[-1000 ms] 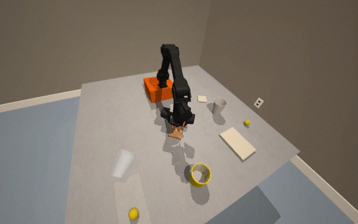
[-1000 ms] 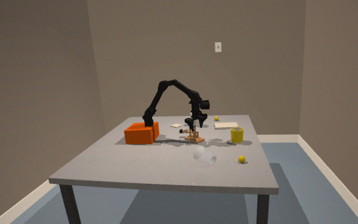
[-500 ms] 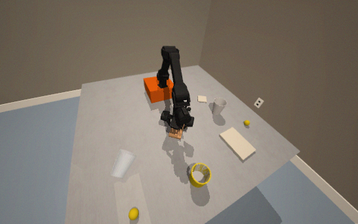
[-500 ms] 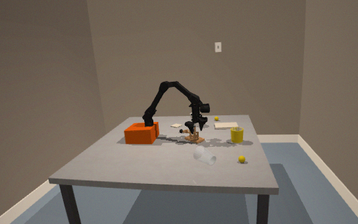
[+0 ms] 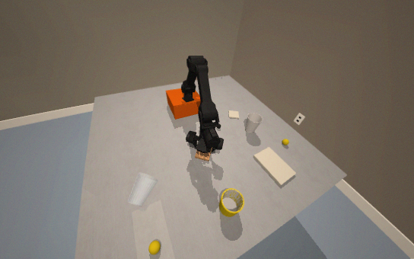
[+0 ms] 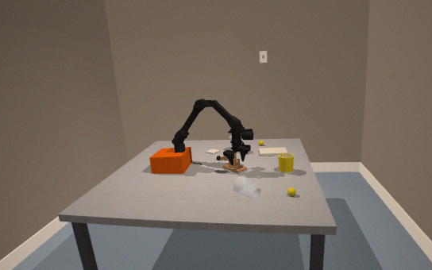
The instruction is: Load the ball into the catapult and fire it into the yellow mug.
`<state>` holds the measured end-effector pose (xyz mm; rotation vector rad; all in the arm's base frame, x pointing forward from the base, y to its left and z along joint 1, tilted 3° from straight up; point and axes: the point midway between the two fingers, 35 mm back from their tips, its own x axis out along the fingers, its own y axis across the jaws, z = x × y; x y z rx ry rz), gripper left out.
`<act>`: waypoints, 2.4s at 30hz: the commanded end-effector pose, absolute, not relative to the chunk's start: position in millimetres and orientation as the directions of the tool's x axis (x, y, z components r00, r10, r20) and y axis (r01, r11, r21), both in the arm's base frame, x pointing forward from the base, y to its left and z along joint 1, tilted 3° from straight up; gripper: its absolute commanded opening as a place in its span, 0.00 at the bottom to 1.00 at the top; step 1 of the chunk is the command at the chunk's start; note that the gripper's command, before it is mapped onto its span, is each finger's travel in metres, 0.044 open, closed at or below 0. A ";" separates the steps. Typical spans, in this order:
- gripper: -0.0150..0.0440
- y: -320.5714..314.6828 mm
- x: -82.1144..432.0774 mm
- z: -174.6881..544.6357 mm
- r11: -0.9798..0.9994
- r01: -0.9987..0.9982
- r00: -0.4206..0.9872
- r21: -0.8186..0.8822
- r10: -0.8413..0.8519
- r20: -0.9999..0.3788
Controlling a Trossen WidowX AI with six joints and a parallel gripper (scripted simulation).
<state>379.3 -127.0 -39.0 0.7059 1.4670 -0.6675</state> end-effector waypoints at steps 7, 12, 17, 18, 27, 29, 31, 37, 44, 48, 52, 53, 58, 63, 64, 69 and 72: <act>1.00 -125.3 377.7 -53.2 0.636 0.772 0.003 0.021 0.030 -1.000; 0.78 -126.7 378.5 -49.9 0.638 0.770 0.002 0.018 0.025 -1.000; 0.56 -126.7 378.5 -49.9 0.638 0.770 0.002 0.018 0.025 -1.000; 0.51 -126.7 378.5 -49.9 0.638 0.770 0.002 0.018 0.025 -1.000; 0.31 -127.6 379.3 -25.3 0.638 0.770 0.002 0.018 0.025 -1.000; 0.25 -127.9 378.6 -3.2 0.638 0.770 0.002 0.018 0.026 -1.000; 0.25 -128.0 378.4 -0.4 0.638 0.770 0.002 0.018 0.026 -1.000; 0.25 -127.8 378.9 -0.7 0.698 0.716 0.002 0.020 0.026 -1.000; 0.25 -126.4 381.1 -1.7 0.846 0.532 0.003 0.025 0.028 -1.000; 0.25 -124.3 384.2 -2.1 0.910 0.413 0.003 0.028 0.029 -1.000; 0.25 -118.4 389.8 -2.4 0.956 0.293 0.004 0.031 0.031 -1.000; 0.25 -117.0 390.8 -2.4 0.960 0.277 0.004 0.031 0.031 -1.000; 0.25 -114.1 392.0 -2.3 0.962 0.272 0.004 0.032 0.032 -0.999; 0.25 -113.9 392.4 -7.6 0.962 0.272 0.004 0.032 0.032 -0.999; 0.25 -113.8 392.5 -9.3 0.962 0.271 0.004 0.032 0.032 -0.999; 0.25 -113.5 392.8 -17.5 0.962 0.271 0.004 0.032 0.032 -0.999; 0.25 -113.2 393.0 -22.4 0.962 0.271 0.004 0.032 0.032 -0.999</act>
